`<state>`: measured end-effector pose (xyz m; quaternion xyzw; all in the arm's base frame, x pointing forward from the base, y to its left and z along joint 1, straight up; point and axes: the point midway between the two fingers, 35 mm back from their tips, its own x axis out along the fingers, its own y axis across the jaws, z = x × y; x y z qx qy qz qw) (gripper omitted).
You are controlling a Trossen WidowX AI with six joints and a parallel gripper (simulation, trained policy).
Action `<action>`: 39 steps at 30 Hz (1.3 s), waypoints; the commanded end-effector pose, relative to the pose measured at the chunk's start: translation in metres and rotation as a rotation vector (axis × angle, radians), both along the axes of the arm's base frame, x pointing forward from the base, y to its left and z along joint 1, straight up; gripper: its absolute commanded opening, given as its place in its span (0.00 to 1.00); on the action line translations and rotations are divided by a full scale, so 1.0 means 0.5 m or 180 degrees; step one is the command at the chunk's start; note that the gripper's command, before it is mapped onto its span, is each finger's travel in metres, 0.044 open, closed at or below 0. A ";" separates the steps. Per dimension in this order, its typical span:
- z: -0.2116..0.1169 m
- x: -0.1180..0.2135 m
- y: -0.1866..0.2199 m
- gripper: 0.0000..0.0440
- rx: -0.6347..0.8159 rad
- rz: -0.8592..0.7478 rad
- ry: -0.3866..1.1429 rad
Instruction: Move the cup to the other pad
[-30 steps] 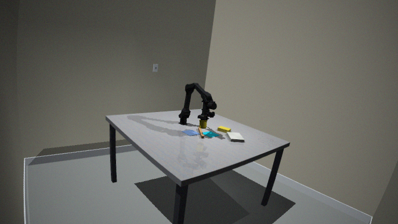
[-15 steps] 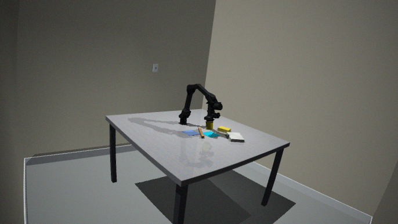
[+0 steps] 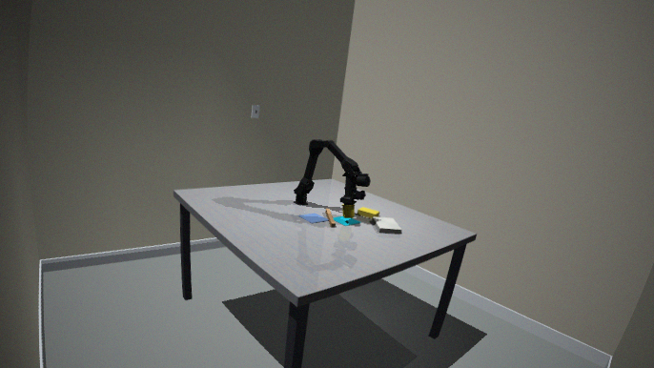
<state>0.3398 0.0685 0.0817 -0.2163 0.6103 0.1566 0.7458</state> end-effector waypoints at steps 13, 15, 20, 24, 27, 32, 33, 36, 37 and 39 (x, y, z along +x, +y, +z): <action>-0.038 -0.004 0.001 0.29 0.0037 -0.0124 -0.0084; -0.033 -0.001 0.002 0.32 0.0072 -0.0140 -0.0119; -0.008 0.008 0.005 0.29 0.0161 -0.0137 -0.0240; 0.010 0.009 0.005 0.26 0.0197 -0.0121 -0.0317; 0.019 0.008 0.004 0.25 0.0214 -0.0114 -0.0362; 0.035 -0.006 0.001 0.29 0.0269 -0.0110 -0.0380; 0.039 -0.009 0.001 0.30 0.0281 -0.0110 -0.0388; 0.053 -0.016 0.000 0.33 0.0318 -0.0112 -0.0417; 0.058 -0.018 0.000 0.34 0.0331 -0.0113 -0.0430; 0.069 -0.023 -0.001 0.35 0.0359 -0.0117 -0.0458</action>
